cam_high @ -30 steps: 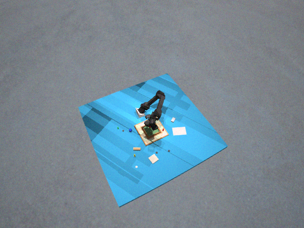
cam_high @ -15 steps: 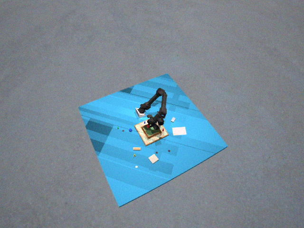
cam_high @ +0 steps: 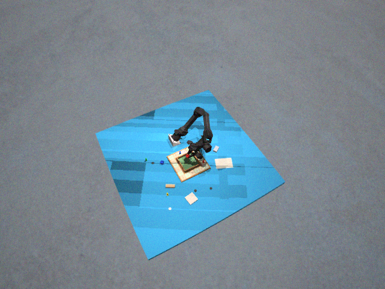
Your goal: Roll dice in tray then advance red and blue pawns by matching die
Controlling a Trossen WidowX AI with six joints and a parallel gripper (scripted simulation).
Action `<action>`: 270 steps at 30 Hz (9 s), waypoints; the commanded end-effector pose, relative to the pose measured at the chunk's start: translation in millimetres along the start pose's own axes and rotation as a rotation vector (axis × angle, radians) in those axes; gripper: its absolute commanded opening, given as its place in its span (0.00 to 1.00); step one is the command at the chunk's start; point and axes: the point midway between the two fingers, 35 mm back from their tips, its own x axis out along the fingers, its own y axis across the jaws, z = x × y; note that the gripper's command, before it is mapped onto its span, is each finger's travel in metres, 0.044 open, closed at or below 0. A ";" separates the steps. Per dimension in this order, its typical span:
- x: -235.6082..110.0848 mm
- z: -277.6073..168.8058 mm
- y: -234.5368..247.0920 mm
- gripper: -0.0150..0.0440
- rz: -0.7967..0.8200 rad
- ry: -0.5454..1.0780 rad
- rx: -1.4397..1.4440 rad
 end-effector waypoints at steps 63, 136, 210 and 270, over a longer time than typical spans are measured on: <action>125.5 103.9 -59.0 0.72 0.516 0.672 -1.296; 229.1 85.9 -108.2 0.42 0.900 0.452 -2.056; 81.9 96.9 -52.5 0.25 0.398 0.740 -0.925; 59.6 18.0 -47.2 0.25 -0.061 0.130 -0.025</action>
